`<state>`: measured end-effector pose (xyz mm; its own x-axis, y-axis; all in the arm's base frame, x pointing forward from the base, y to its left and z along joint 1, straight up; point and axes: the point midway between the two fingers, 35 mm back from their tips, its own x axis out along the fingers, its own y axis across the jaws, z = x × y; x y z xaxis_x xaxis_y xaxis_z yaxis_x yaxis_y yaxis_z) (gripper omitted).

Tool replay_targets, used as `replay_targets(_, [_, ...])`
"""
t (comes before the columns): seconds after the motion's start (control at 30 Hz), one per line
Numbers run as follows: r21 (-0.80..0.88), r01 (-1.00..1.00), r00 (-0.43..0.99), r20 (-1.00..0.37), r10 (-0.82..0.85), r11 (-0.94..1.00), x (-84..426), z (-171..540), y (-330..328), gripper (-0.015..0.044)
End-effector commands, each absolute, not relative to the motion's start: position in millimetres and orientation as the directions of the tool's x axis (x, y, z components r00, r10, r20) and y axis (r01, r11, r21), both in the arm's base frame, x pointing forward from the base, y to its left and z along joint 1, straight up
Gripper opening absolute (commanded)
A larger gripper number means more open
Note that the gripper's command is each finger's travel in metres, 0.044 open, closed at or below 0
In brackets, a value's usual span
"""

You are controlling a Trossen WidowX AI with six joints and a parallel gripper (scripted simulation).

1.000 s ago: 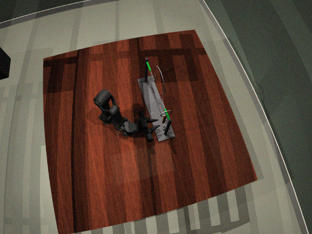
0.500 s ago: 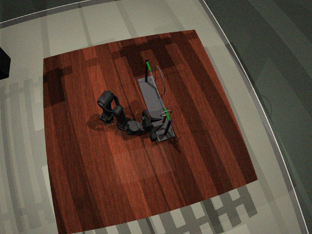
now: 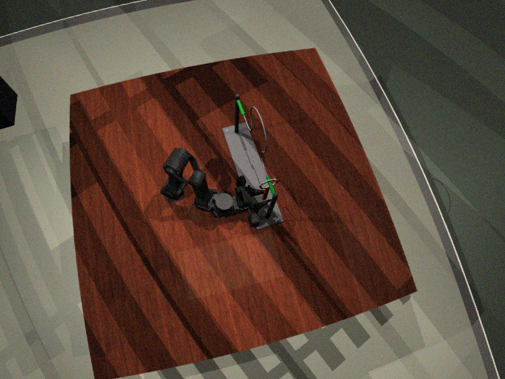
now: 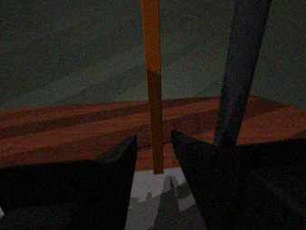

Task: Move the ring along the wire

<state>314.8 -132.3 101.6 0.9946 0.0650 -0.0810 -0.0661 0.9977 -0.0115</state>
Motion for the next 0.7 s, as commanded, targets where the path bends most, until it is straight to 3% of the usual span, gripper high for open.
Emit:
replay_targets(0.0, [-0.014, -0.063, 0.995, -0.074, 0.062, 0.998, 322.4, 102.9, -132.6, 0.0160])
replay_targets(0.67, [-0.013, -0.063, 0.995, -0.073, 0.062, 0.998, 327.5, 102.4, -131.4, 0.0160])
